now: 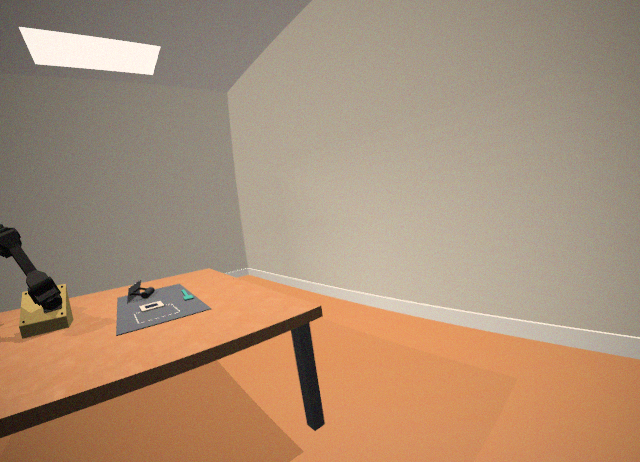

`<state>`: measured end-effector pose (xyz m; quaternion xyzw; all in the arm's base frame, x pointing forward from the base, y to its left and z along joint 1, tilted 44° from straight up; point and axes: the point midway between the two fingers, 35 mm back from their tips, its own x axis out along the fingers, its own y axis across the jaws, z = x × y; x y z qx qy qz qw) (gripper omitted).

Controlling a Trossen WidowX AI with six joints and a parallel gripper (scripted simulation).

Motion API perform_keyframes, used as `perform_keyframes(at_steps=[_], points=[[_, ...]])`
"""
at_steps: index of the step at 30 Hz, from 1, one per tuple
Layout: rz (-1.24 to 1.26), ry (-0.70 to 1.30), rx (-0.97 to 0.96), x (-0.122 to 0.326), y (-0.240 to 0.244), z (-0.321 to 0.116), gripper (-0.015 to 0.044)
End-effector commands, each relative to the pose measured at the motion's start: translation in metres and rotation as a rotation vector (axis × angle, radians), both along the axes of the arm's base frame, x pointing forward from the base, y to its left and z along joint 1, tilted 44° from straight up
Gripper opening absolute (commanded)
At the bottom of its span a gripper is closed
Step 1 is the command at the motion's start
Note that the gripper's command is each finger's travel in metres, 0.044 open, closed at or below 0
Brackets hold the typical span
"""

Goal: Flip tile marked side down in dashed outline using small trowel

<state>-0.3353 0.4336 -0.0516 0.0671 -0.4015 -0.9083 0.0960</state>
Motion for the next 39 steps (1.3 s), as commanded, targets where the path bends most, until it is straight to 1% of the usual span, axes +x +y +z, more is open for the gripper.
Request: perform_keyframes(at_steps=[1,4,11,12,19,26,33,39], points=[[-0.005,-0.001,0.002,0.001,0.001,0.0,0.0374],[-0.077,-0.018,0.026,0.014,0.017,-0.002,0.0295],[-0.282,-0.097,0.099,0.061,0.061,-0.012,0.0111],[-0.309,-0.111,0.11,0.068,0.067,-0.013,0.01],[-0.482,-0.235,0.18,0.125,0.1,-0.026,0.01],[-0.619,-0.394,0.24,0.188,0.121,-0.041,0.01],[-0.714,-0.579,0.284,0.256,0.129,-0.056,0.01],[-0.755,-0.751,0.306,0.314,0.124,-0.068,0.01]])
